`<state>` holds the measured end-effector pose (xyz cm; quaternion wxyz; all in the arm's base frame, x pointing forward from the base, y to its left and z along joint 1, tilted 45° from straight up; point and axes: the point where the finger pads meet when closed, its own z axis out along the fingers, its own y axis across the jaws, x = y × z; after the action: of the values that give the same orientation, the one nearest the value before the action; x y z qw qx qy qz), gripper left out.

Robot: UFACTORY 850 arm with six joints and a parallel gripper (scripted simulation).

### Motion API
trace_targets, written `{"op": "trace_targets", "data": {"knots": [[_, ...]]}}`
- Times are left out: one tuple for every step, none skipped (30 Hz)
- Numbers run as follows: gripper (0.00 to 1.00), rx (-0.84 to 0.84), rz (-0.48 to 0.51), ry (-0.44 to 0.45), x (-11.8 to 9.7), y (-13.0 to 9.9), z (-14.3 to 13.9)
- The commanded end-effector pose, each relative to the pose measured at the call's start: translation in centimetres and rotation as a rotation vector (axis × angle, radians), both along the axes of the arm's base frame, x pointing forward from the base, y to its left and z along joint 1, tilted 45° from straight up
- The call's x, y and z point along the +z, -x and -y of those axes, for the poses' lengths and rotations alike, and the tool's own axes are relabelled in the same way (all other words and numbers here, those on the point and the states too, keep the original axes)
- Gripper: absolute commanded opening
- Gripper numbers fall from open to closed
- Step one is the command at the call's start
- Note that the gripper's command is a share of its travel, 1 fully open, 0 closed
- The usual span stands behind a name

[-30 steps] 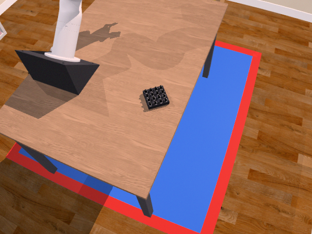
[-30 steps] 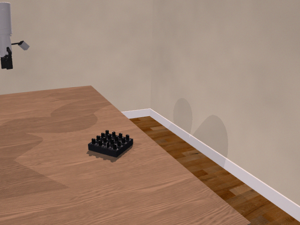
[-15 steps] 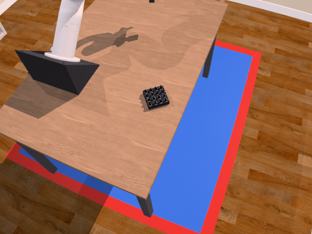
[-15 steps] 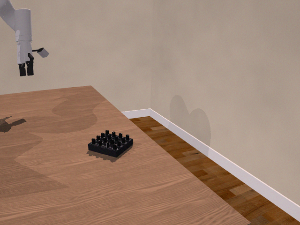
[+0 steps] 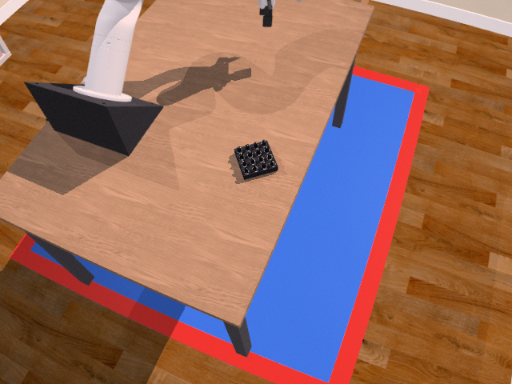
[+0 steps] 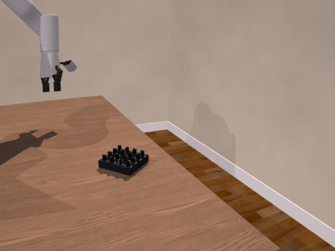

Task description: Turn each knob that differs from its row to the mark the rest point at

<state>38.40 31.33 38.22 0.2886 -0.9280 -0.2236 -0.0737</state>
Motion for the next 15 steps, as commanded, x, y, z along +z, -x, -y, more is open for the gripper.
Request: {"op": "trace_targets", "data": {"knots": [[1.0,0.025,0.002,-0.004,-2.4,-3.0,1.4],[1.0,0.029,0.002,-0.004,-3.0,-3.6,1.7],[1.0,0.033,0.003,-0.004,-3.5,-4.1,2.1],[1.0,0.036,0.003,-0.004,-4.1,-4.6,2.5],[1.0,0.04,0.004,-0.004,-4.6,-5.1,2.9],[1.0,0.044,0.004,-0.005,-5.1,-5.6,3.3],[1.0,0.047,0.004,-0.005,-5.7,-6.1,3.7],[1.0,0.051,0.005,-0.006,-6.3,-6.6,4.1],[1.0,0.054,0.005,-0.007,-6.8,-7.1,4.5],[1.0,0.054,0.005,-0.007,-6.8,-7.1,4.5],[1.0,0.054,0.005,-0.007,-6.8,-7.1,4.5],[1.0,0.064,0.007,-0.01,-8.5,-8.4,5.8],[1.0,0.066,0.008,-0.011,-8.9,-8.7,6.2],[1.0,0.068,0.008,-0.012,-9.3,-9.0,6.4],[1.0,0.071,0.009,-0.014,-9.7,-9.3,6.8]]}}
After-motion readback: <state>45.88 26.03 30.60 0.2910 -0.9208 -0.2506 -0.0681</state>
